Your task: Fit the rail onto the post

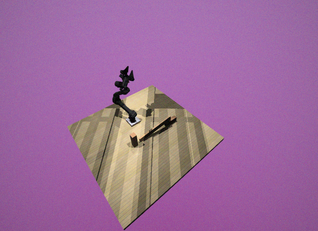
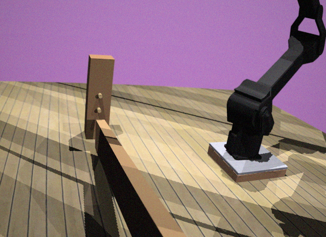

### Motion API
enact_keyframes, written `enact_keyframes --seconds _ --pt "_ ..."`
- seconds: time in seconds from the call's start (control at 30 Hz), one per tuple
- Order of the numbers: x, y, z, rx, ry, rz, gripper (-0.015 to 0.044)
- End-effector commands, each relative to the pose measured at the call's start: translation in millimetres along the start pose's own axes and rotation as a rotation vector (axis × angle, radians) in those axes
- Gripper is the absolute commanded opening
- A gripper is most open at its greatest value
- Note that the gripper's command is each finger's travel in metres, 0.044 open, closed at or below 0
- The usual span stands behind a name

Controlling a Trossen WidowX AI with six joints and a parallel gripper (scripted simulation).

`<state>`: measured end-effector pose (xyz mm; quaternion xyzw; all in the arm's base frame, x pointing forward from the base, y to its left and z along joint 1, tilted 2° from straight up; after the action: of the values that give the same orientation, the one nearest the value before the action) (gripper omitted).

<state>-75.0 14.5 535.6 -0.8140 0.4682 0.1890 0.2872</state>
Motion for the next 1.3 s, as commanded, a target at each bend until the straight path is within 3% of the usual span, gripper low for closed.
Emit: enact_keyframes --seconds 0.0,0.13,0.37,0.7,0.97,1.27 --pt "0 -1 0 -0.002 -0.001 0.003 0.0426" --pt "1 -27 3 -0.042 -0.014 0.086 0.0440" --pt "16 -113 21 -0.148 -0.039 0.402 0.0440" --pt "73 -219 64 -0.209 0.039 0.921 0.0440" --pt "142 -274 109 -0.271 0.232 1.328 0.0440" --pt "232 -295 164 -0.412 0.610 1.720 0.0440"
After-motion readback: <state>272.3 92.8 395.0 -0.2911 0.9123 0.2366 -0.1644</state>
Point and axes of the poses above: the point midway between the two fingers, 35 mm back from their tips, its own x axis back along the fingers, its own z axis across the jaws, y = z × x, the point moved 9 cm from there along x, back along the fingers, and after that the axes turned 10 degrees about x, right-handed, at the moved point
